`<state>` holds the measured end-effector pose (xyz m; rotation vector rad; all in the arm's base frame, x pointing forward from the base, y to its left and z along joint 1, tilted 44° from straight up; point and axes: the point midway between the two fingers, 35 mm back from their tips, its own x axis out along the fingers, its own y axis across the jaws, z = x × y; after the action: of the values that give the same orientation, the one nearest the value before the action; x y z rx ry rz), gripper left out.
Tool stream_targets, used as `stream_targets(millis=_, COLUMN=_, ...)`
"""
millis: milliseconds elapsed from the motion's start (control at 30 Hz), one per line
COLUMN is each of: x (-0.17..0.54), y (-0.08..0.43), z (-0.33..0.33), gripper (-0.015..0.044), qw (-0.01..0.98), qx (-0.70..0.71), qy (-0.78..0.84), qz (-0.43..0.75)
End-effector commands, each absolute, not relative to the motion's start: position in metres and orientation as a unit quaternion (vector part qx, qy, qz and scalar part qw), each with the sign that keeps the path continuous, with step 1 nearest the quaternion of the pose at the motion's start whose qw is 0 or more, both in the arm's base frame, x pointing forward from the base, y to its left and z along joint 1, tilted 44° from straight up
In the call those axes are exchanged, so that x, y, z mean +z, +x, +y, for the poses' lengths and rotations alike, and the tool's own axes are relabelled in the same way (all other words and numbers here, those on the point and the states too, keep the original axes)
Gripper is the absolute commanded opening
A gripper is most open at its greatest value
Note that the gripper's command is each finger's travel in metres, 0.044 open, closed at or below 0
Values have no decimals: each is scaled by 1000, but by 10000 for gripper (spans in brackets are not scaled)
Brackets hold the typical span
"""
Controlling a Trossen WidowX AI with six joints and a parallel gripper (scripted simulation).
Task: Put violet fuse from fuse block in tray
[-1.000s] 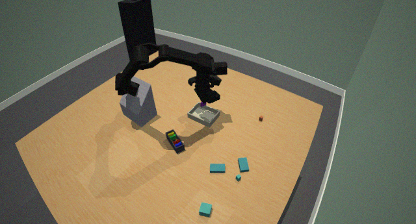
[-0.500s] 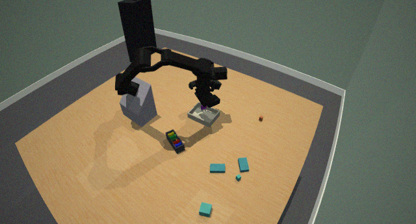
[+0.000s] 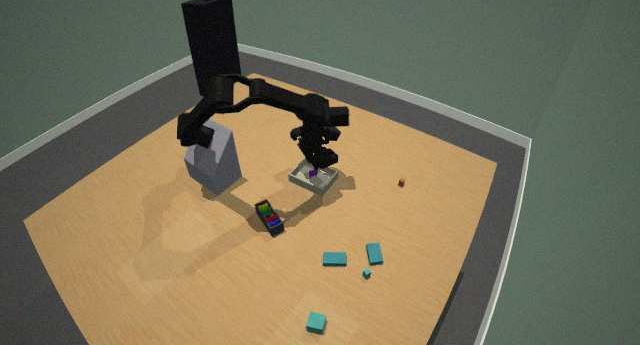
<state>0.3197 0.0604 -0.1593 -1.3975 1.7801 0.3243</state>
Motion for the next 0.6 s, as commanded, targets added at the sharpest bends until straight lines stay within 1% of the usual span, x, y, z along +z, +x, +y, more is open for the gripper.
stream_targets(millis=0, x=-159, y=320, z=61, gripper=236, qw=415, qx=129, qy=-556, qz=708)
stream_targets(millis=100, x=-159, y=320, z=61, gripper=315, qw=415, qx=129, qy=-556, qz=708)
stream_targets(millis=133, x=-157, y=320, z=63, gripper=330, qw=415, qx=129, qy=-556, qz=708)
stream_targets(millis=267, x=-132, y=321, z=86, gripper=330, qw=412, qx=130, qy=-558, qz=708)
stream_targets(millis=567, x=-132, y=321, z=86, gripper=330, qw=412, qx=130, qy=-558, qz=708)
